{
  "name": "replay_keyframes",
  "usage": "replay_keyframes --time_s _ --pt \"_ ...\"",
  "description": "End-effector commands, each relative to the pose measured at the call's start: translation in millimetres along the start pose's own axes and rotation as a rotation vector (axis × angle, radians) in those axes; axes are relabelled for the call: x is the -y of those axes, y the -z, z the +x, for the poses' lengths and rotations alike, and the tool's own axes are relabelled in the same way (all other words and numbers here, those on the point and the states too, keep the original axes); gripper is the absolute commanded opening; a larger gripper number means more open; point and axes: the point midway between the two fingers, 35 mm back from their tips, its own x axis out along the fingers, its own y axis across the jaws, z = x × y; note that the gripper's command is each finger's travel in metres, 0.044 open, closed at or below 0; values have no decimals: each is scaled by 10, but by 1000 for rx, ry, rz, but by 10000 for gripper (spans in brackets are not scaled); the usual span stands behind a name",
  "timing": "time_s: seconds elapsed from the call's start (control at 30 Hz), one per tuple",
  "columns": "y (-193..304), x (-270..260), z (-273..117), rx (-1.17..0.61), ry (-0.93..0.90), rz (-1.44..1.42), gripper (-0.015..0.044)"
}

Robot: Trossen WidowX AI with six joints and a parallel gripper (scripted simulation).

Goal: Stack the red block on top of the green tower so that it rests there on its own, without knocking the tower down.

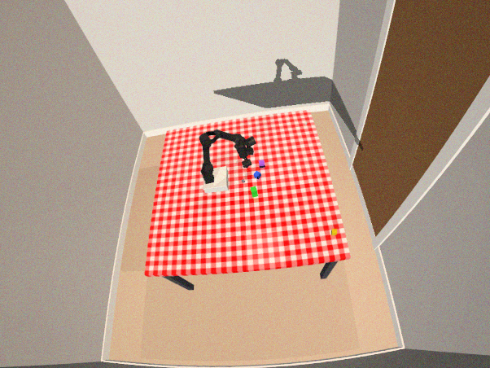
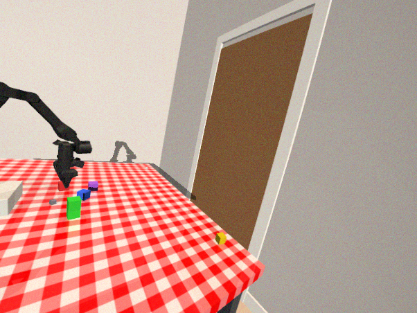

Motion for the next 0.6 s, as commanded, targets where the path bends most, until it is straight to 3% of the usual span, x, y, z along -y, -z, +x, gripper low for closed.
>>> replay_keyframes --time_s 0.0,0.57 --pt "8 -6 71 -1 -5 4 440" --pt "16 -4 191 -1 -5 4 440"
